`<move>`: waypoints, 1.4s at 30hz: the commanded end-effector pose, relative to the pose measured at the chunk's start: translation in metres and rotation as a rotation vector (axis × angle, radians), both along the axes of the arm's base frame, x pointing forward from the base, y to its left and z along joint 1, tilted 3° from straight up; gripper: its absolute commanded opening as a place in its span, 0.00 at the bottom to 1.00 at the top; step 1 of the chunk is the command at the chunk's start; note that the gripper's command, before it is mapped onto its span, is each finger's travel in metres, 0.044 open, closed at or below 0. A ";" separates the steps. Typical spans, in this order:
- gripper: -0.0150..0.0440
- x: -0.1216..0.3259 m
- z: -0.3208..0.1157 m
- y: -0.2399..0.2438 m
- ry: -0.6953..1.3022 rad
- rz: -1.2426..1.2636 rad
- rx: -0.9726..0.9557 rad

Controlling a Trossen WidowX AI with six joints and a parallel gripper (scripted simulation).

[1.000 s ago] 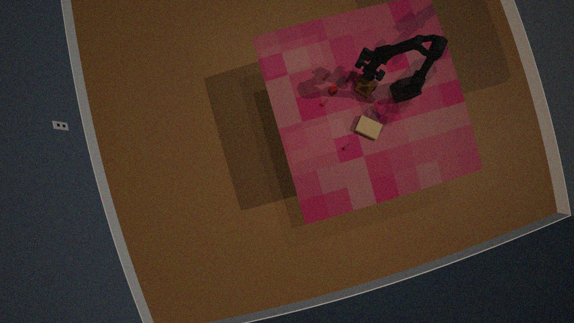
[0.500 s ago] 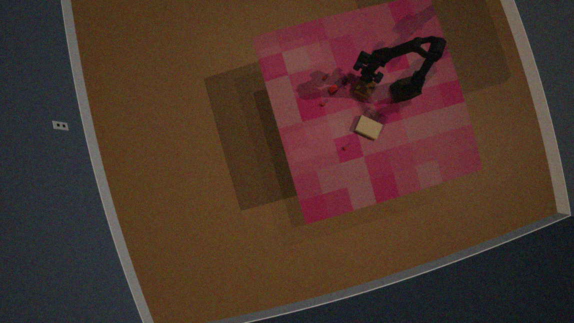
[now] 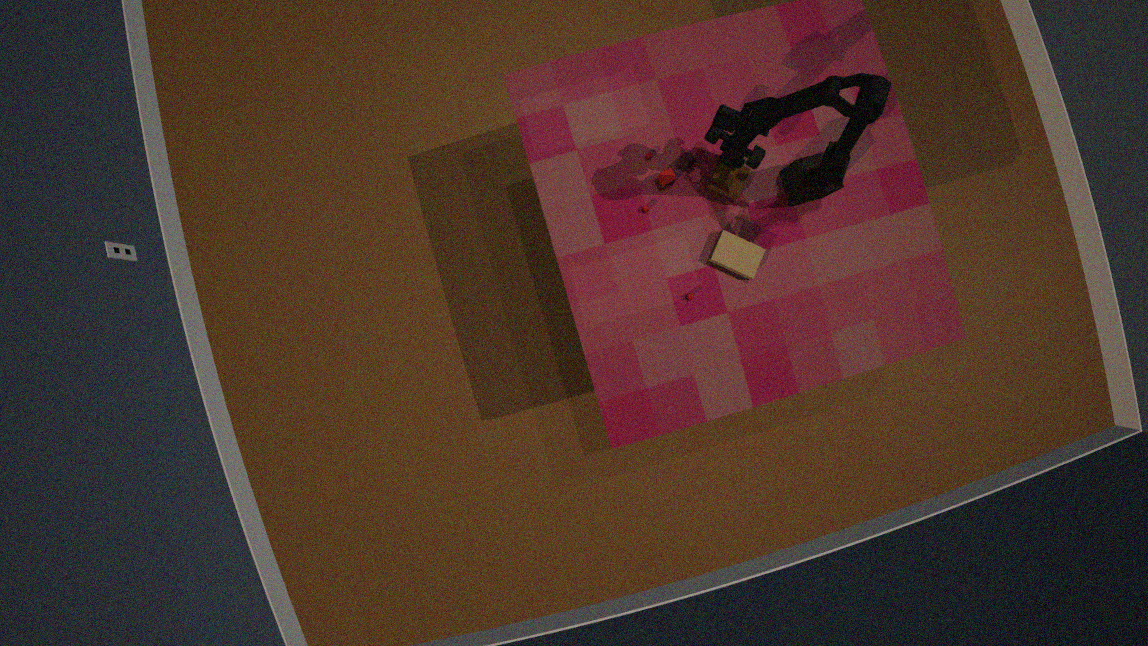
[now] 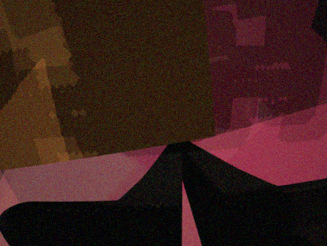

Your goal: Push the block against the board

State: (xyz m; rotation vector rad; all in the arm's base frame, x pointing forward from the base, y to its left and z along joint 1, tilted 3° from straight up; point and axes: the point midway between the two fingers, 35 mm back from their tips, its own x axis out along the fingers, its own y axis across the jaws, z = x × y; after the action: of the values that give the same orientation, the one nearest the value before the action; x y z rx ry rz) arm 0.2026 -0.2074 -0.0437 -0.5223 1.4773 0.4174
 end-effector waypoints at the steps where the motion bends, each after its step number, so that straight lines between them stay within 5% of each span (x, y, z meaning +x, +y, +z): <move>1: 0.25 -0.005 -0.001 -0.003 0.002 0.002 0.005; 24: 0.25 -0.036 -0.002 -0.025 0.004 0.002 0.003; 30: 0.25 -0.036 0.051 -0.021 0.004 0.002 0.003; 35: 0.25 -0.036 0.053 -0.021 0.004 0.002 0.002; 42: 0.25 0.012 0.050 0.015 -0.010 -0.191 0.016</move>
State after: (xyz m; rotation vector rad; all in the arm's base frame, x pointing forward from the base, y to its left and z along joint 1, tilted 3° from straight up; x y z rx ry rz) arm 0.1944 -0.2111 0.0076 -0.4260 1.4896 0.3214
